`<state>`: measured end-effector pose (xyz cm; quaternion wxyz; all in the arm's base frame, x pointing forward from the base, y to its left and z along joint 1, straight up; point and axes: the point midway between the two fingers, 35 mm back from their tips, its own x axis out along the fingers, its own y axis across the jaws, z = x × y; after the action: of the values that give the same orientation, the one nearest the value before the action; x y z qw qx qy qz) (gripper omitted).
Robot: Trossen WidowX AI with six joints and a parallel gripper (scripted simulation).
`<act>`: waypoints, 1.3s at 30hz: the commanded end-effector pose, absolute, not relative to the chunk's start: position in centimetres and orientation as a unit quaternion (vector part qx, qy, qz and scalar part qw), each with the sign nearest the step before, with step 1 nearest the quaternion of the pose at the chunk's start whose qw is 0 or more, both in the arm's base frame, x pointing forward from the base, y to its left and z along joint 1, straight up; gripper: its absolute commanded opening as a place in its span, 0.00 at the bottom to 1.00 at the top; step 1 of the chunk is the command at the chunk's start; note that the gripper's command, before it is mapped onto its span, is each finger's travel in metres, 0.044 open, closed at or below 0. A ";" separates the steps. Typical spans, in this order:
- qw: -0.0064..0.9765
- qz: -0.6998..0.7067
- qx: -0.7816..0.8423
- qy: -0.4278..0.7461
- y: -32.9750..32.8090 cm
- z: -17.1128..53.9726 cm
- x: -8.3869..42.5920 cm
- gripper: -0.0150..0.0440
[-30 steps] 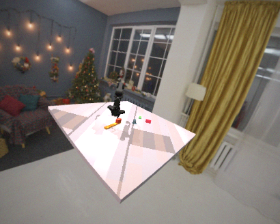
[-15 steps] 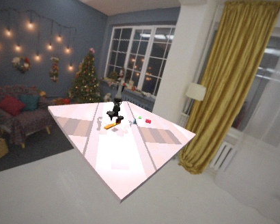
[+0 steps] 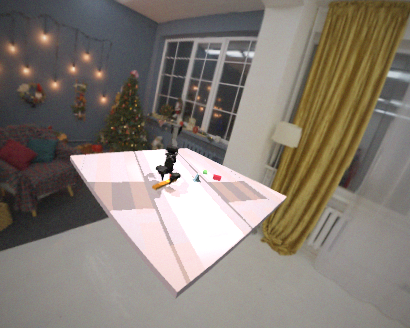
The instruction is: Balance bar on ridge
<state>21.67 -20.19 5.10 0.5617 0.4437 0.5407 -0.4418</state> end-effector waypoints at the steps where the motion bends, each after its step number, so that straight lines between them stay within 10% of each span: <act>1: 0.562 -0.442 0.441 0.542 -20.2 4.8 21.6 0.79; 11: 0.562 -0.442 0.441 0.542 -20.2 4.8 21.6 0.79; 29: 0.561 -0.442 0.444 0.541 -20.2 5.4 21.7 0.25; 39: 0.562 -0.442 0.443 0.541 -20.5 7.9 21.9 0.25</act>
<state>21.73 -20.24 6.95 0.5566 0.4444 0.5458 -0.4414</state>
